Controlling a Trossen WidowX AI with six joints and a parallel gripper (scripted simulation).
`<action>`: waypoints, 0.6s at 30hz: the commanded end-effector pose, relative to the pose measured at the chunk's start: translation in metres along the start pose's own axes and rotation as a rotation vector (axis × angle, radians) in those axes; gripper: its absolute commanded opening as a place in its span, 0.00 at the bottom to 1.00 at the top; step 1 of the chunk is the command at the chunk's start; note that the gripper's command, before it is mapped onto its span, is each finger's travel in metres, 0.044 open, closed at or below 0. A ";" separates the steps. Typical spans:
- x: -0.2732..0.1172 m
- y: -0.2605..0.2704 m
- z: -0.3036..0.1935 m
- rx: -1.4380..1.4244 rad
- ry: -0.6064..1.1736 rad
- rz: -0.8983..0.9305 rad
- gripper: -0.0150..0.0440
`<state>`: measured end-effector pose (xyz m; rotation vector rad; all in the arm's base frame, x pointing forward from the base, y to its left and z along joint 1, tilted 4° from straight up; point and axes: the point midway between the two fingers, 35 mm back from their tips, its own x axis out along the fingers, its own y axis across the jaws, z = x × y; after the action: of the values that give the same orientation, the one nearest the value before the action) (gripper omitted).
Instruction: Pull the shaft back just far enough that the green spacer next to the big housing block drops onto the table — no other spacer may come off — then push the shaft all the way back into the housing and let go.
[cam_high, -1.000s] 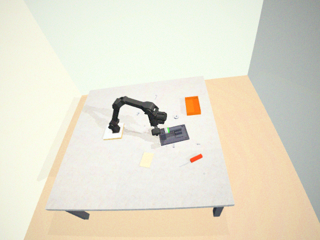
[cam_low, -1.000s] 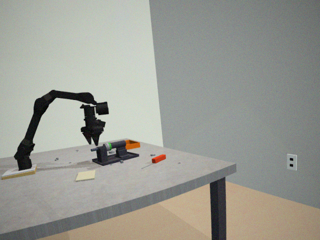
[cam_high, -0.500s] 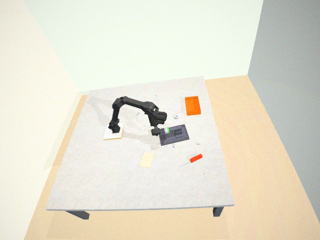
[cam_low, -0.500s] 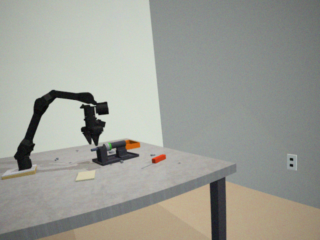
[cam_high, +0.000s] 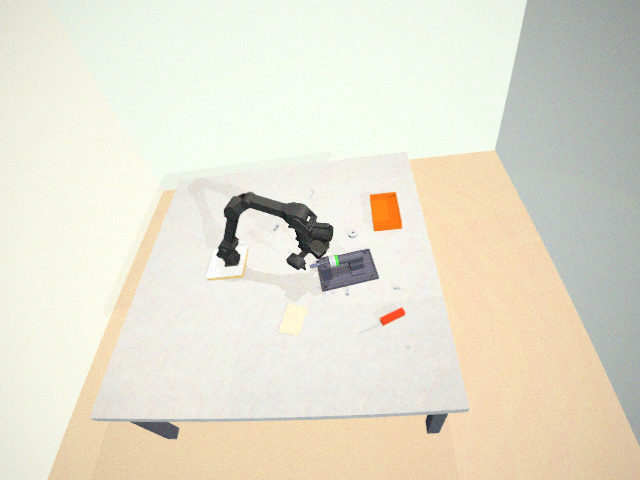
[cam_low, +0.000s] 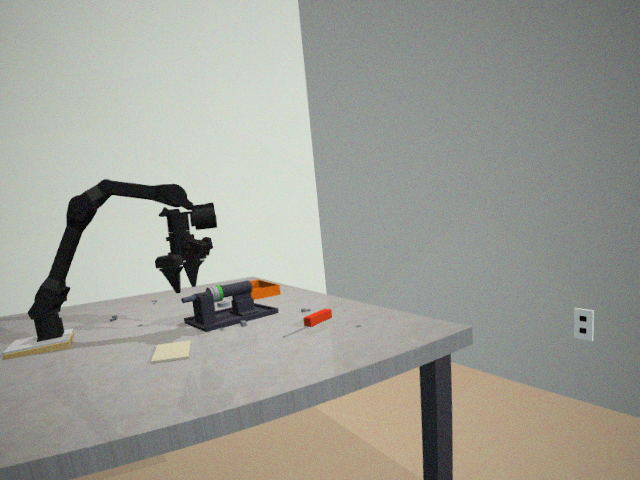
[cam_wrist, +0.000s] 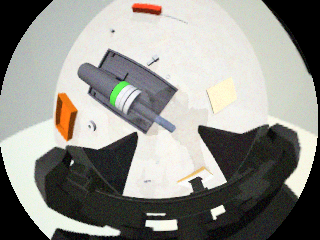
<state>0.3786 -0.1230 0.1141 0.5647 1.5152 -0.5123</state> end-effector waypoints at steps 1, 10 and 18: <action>-0.003 0.002 0.000 0.762 -0.004 0.019 1.00; -0.001 0.001 -0.001 1.373 0.004 0.012 1.00; 0.000 0.000 -0.001 1.842 0.007 0.004 1.00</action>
<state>0.3774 -0.1228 0.1139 1.3580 1.1541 -1.3210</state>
